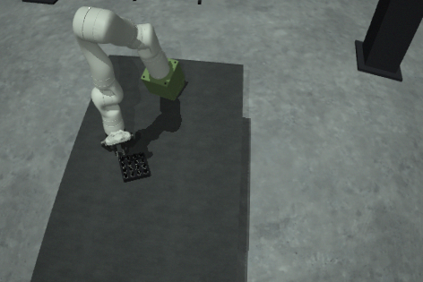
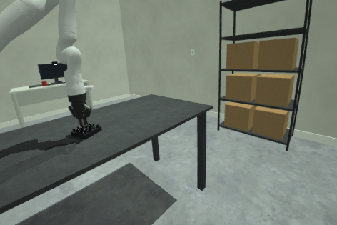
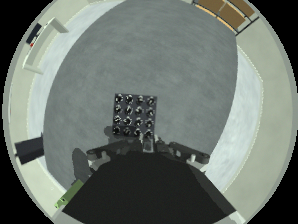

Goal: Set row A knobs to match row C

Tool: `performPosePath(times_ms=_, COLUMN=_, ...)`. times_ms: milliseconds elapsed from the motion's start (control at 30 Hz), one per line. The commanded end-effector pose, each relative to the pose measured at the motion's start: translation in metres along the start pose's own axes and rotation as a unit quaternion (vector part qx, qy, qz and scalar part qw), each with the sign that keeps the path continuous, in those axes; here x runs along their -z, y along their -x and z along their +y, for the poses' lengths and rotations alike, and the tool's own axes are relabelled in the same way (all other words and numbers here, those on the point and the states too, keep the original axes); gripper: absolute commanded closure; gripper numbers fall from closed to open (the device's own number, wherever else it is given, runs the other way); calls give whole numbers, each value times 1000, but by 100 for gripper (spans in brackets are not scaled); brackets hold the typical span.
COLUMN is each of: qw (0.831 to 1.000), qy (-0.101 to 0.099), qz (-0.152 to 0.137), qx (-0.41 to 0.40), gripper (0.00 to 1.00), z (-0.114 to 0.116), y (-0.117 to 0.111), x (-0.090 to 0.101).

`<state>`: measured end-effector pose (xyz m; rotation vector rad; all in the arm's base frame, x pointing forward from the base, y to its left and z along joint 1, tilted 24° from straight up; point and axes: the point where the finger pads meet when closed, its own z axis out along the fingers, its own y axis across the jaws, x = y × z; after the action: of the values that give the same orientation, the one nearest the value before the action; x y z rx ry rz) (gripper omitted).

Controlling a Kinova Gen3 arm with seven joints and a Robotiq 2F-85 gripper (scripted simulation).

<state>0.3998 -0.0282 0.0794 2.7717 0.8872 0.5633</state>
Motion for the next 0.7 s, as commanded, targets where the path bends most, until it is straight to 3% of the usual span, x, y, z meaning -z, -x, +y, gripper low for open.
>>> performPosePath(times_ms=0, qw=1000, qy=-1, qz=-1, qx=-1, gripper=81, z=-1, y=1, x=1)
performPosePath(times_ms=433, qw=1000, qy=-1, qz=-2, qx=-14, gripper=81, z=-1, y=2, x=2)
performPosePath(times_ms=667, qw=994, qy=2, qz=-1, qx=-112, gripper=81, z=1, y=2, x=3)
